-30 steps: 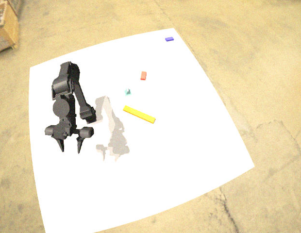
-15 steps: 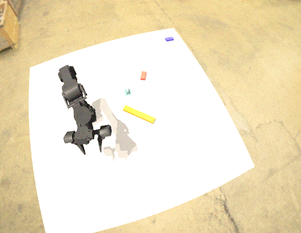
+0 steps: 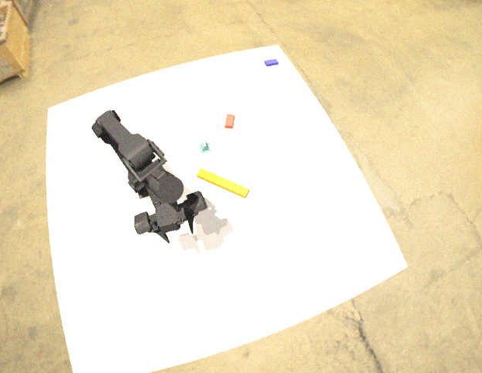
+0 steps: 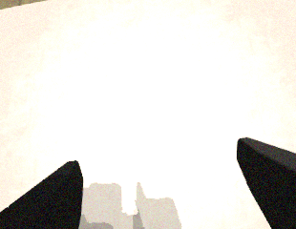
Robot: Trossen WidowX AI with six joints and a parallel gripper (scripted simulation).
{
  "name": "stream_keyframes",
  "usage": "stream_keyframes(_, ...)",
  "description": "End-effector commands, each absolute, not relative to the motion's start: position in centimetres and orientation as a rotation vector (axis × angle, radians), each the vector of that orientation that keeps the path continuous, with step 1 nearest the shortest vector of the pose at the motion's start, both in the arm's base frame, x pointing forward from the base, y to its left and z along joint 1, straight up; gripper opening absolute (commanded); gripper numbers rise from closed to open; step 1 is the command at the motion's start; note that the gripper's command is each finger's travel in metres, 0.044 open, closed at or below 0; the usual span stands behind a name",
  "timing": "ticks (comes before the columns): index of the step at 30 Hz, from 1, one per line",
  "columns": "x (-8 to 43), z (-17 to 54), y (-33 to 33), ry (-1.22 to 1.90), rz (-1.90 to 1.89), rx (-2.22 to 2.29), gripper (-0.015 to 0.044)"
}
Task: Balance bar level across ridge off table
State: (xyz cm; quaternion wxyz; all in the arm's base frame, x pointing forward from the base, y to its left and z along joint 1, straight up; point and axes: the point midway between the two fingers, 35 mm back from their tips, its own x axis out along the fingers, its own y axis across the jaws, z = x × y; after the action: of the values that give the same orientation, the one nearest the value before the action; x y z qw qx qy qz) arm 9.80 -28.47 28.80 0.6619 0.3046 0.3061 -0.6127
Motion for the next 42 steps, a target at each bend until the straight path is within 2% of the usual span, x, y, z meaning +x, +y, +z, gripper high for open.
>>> stream_keyframes(1,12.0,27.1,-27.7,0.749,-1.312,0.706,0.0315)
stream_keyframes(23,21.1,21.0,-21.8,0.996,-1.000,0.722,0.0315)
stream_keyframes(42,25.8,16.0,-13.8,1.232,-0.775,0.692,0.0315)
